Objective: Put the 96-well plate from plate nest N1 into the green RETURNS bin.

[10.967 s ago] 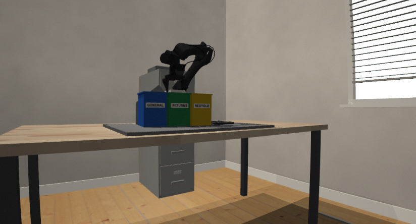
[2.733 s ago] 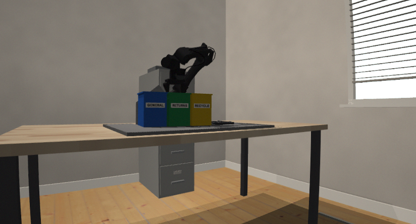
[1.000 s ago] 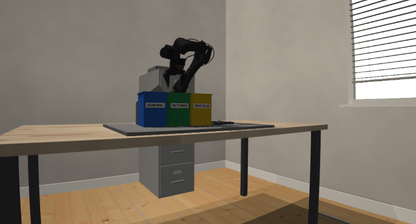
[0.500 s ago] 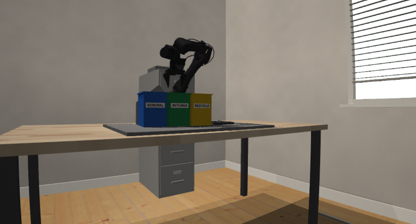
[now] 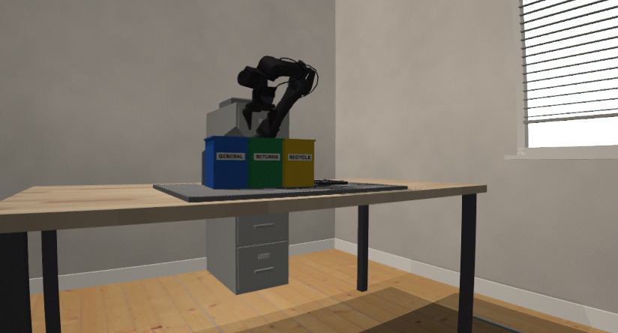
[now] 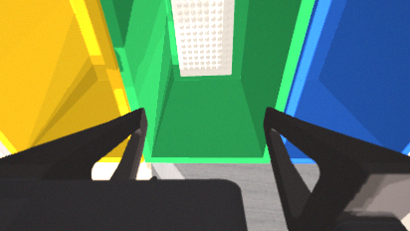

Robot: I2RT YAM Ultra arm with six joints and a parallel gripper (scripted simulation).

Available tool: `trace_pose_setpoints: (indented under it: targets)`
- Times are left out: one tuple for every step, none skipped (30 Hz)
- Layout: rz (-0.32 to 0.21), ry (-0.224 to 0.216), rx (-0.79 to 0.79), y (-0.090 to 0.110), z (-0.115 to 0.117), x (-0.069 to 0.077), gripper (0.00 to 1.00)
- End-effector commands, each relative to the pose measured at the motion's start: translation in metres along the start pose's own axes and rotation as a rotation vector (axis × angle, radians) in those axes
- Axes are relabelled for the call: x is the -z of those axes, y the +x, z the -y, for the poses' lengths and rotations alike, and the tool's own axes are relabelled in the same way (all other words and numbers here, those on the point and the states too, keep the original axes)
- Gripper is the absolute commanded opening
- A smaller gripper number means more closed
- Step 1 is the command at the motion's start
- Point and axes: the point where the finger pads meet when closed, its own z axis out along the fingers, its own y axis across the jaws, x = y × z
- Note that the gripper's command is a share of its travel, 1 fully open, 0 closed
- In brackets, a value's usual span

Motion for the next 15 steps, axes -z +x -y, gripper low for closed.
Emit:
trace_pose_setpoints:
  targets:
    - [0.038,0.021,0.01,-0.006,0.003,0.015,0.82]
    - [0.038,0.021,0.01,-0.006,0.003,0.015,0.82]
    - [0.038,0.021,0.01,-0.006,0.003,0.015,0.82]
    - [0.038,0.021,0.01,-0.006,0.003,0.015,0.82]
    - [0.038,0.021,0.01,-0.006,0.003,0.015,0.82]
    - [0.038,0.021,0.01,-0.006,0.003,0.015,0.82]
    - [0.038,0.021,0.01,-0.006,0.003,0.015,0.82]
    - [0.038,0.021,0.01,-0.006,0.003,0.015,0.82]
    - [0.038,0.021,0.01,-0.006,0.003,0.015,0.82]
    - [0.038,0.021,0.01,-0.006,0.003,0.015,0.82]
    - [0.032,0.018,0.006,-0.001,0.002,0.014,0.82]
    - [0.025,0.02,0.006,0.003,0.002,0.013,0.82]
    - [0.027,0.025,0.01,0.008,0.001,0.012,0.82]
    - [0.027,0.025,0.01,0.008,0.001,0.012,0.82]
    - [0.027,0.025,0.01,0.008,0.001,0.012,0.82]
